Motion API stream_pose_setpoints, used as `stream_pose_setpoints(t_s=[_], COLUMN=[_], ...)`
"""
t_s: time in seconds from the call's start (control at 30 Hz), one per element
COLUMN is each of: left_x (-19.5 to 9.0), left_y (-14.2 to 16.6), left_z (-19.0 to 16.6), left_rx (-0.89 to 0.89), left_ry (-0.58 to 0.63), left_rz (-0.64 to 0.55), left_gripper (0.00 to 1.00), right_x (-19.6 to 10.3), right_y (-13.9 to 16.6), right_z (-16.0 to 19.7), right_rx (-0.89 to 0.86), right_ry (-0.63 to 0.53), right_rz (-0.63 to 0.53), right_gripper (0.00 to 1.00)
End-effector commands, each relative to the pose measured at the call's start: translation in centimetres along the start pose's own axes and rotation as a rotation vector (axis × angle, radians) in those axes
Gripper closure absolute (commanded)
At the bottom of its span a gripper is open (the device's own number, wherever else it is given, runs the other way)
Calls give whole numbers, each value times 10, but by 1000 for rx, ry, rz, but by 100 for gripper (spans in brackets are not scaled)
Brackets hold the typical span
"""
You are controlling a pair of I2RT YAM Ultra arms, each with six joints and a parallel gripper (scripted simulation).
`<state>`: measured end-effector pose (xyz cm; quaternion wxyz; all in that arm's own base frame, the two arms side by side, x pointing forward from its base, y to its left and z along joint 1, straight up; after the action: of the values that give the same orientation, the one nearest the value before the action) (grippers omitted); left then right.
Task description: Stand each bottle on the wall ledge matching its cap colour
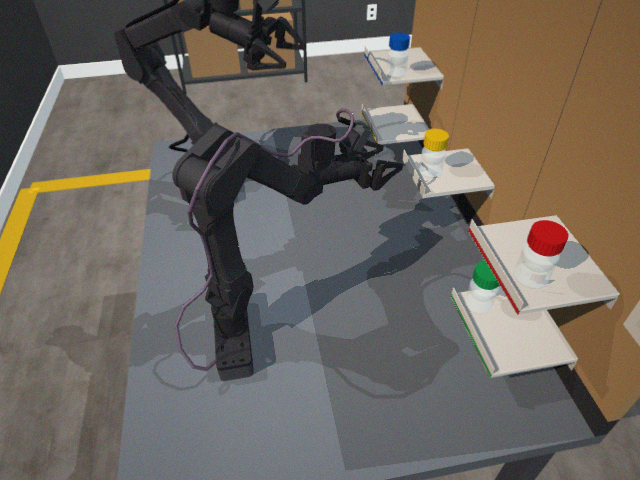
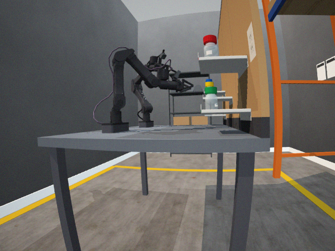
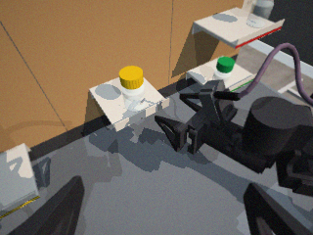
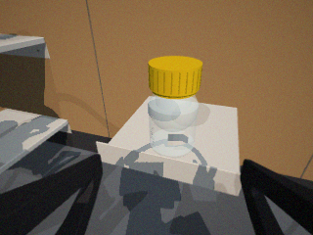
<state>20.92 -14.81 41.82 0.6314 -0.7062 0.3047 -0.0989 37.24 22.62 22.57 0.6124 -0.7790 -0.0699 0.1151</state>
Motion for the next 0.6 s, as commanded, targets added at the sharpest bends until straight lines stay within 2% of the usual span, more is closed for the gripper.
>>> stream_pose_setpoints(t_s=[0.0, 0.07, 0.17, 0.33, 0.43, 0.5, 0.57], left_x=[12, 32, 72, 138, 157, 157, 166], left_y=[-16, -24, -23, 10, 30, 30, 41], left_z=[4, 7, 10, 11, 11, 11, 10], left_rx=[-16, -26, -46, -74, -76, -76, -77], left_ry=[-39, -76, -139, -239, -270, -270, -284], left_rz=[-94, -156, -224, -284, -285, -285, -281], left_gripper=[0, 0, 0, 0, 0, 0, 0], right_x=[-6, -11, -23, -56, -69, -69, -73], right_y=[-9, -9, -30, -70, -87, -87, -94], right_z=[-13, -26, -62, -139, -171, -171, -187], right_rx=[-10, -24, -22, -7, -1, -1, 1], right_ry=[8, 5, 26, 96, 135, 135, 156], right_rz=[3, 32, 33, 14, -3, -3, -4], right_gripper=[13, 13, 13, 13, 13, 13, 13])
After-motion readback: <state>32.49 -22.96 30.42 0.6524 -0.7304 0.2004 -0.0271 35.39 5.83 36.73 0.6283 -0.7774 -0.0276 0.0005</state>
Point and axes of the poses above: on each arm, the point where the finger pads meet when closed, its own x axis out along the fingers, its own z axis across the jaws, y = z × x, the point moved 3 cm from there along -x, back along the fingers, and after that the axes turned 13 degrees about -x, right-handed, at the moved point
